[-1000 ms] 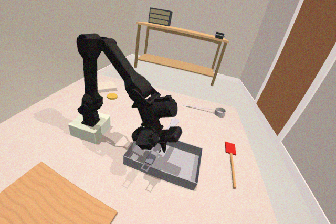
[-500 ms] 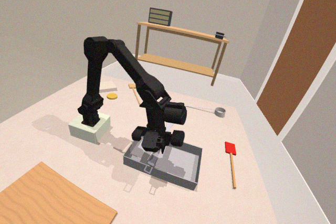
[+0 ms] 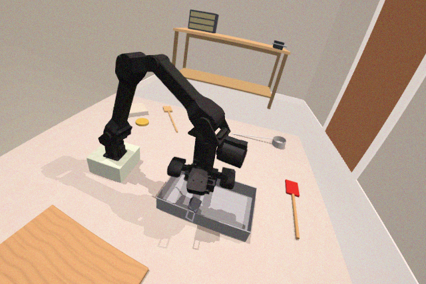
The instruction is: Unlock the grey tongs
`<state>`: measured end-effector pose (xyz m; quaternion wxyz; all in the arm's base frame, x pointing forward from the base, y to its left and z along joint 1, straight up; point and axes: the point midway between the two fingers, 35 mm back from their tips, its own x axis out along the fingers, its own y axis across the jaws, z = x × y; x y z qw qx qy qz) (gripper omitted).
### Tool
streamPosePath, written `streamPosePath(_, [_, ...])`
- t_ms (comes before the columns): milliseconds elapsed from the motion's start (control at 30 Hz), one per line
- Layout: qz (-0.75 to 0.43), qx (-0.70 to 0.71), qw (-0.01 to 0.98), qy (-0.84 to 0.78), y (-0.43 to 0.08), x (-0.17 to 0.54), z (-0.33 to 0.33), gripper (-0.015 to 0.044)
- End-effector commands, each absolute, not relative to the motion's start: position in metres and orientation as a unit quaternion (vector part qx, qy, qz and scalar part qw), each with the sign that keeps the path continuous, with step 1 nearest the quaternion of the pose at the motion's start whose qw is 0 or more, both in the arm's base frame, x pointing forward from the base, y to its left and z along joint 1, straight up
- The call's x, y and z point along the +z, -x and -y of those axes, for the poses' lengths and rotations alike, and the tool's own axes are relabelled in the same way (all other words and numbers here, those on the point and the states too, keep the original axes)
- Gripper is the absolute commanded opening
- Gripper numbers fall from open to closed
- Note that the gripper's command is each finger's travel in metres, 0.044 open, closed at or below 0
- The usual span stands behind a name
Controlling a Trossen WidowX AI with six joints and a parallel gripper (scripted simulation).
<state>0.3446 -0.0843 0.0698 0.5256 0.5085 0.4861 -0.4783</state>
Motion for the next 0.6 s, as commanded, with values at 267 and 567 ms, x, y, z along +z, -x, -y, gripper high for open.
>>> streamPosePath(267, [-0.505, -0.480, 0.519, -0.495, -0.343, 0.071, 0.085, -0.0150])
streamPosePath(567, [-0.534, -0.447, 0.553, -0.457, -0.335, 0.078, 0.126, -0.0150])
